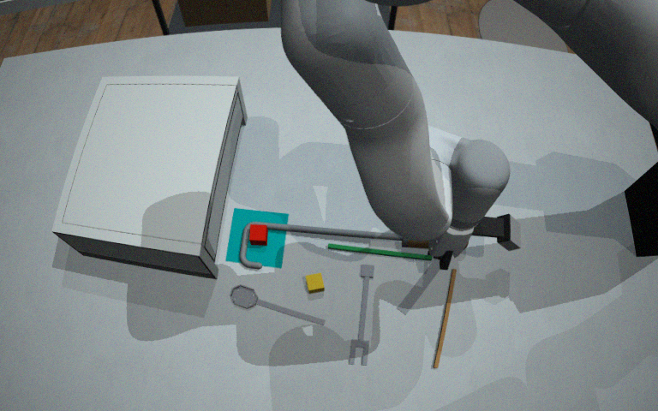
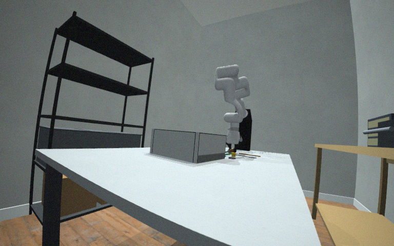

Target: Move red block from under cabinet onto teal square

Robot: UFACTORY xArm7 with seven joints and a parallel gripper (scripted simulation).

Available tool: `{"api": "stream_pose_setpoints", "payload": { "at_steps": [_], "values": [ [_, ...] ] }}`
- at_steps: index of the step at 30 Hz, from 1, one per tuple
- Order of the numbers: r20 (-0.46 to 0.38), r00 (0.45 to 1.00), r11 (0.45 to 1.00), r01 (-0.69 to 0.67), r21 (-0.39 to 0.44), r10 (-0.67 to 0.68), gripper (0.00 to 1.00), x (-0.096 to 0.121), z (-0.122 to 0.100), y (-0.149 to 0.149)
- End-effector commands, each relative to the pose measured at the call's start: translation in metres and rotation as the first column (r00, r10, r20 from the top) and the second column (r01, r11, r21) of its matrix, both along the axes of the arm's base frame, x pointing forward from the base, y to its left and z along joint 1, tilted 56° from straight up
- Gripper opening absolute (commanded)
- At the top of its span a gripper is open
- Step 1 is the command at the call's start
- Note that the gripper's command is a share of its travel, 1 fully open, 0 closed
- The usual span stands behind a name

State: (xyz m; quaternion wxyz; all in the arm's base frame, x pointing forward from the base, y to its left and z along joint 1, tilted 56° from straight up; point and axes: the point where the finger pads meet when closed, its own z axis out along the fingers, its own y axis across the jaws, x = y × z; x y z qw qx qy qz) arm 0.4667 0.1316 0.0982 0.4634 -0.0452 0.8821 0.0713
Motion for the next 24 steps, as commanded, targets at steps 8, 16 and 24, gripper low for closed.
{"api": "stream_pose_setpoints", "payload": {
  "at_steps": [8,16,24],
  "values": [
    [0.000,1.000,1.000,0.000,0.000,0.000,0.00,0.000,0.000,0.000],
    [0.000,1.000,1.000,-0.001,-0.001,0.001,0.00,0.006,0.005,-0.013],
    [0.000,1.000,1.000,-0.001,-0.001,0.001,0.00,0.007,0.005,-0.015]
  ]
}}
